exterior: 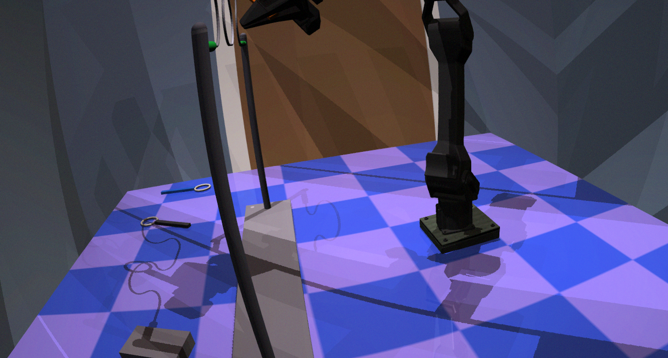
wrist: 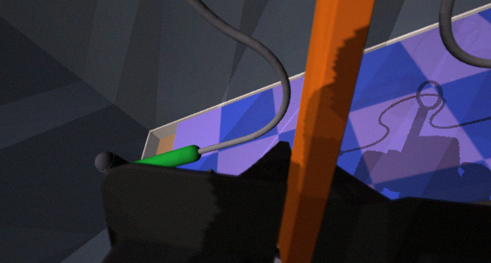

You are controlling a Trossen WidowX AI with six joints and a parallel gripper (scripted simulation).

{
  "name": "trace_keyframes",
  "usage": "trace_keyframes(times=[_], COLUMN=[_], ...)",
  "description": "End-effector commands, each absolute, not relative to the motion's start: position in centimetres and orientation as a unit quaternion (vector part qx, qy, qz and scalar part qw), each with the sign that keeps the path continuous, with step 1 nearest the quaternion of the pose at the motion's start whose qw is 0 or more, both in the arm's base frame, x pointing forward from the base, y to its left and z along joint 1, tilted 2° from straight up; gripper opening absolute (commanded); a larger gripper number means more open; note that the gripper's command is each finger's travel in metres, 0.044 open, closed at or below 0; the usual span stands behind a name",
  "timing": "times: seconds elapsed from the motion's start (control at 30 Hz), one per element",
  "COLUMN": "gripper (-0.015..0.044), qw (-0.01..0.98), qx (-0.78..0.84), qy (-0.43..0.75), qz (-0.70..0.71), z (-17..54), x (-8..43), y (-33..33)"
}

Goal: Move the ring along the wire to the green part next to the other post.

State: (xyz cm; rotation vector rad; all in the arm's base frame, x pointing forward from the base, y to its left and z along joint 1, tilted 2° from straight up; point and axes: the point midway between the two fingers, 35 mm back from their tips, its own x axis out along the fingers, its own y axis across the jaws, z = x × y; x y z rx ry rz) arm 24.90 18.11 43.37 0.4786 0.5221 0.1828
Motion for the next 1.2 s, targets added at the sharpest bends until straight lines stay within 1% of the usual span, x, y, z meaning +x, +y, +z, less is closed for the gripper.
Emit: trace_keyframes(times=[0.0,0.6,1.17], gripper=[-0.0150,-0.0150,-0.0150], qw=[0.946,0.972,0.968], qx=[0.192,0.022,-0.139], qy=[0.249,0.231,0.207], qz=[0.079,0.029,-0.019], z=[43.3,42.6,42.7], x=[25.0,25.3,25.6], y=[17.6,15.5,13.4])
